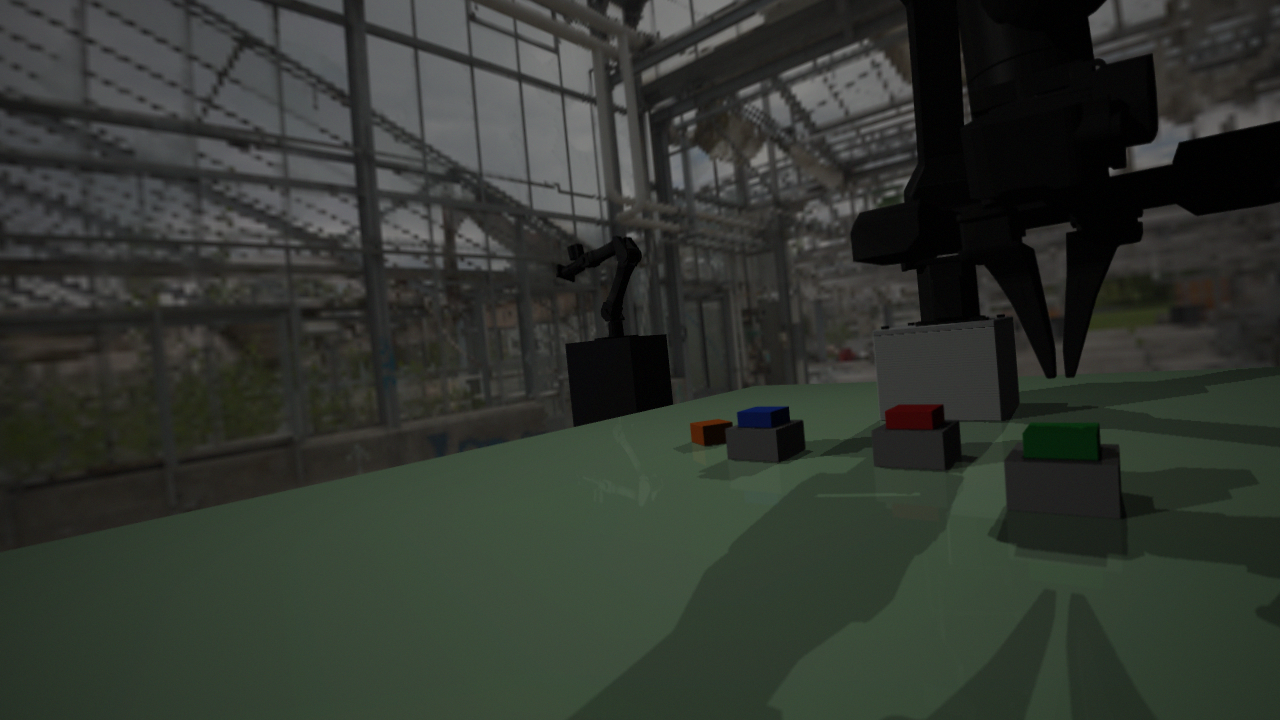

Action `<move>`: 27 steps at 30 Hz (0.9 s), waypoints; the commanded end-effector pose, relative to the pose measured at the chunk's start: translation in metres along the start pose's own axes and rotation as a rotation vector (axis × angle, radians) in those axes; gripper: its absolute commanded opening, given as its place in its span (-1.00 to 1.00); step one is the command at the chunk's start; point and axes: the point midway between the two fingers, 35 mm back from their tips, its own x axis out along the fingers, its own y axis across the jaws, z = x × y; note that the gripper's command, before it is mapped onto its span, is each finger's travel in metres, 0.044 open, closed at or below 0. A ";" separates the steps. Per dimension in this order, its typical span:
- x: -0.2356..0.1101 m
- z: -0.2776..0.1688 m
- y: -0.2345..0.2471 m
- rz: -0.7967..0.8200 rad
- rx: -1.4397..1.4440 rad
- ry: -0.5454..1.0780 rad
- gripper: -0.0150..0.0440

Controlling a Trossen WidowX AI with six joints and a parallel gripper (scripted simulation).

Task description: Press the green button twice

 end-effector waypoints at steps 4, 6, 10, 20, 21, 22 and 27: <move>0.008 0.000 -0.001 -0.007 -0.004 -0.001 -0.42; 0.011 0.000 -0.001 -0.007 -0.004 -0.001 -0.42; 0.018 0.000 -0.001 -0.007 -0.004 -0.001 -0.42; 0.033 0.000 -0.001 -0.007 -0.004 -0.001 -0.42; 0.034 0.000 -0.001 -0.007 -0.004 -0.001 -0.42; 0.034 0.000 -0.001 -0.007 -0.004 -0.001 -0.42; 0.034 0.000 -0.001 -0.007 -0.004 -0.001 -0.42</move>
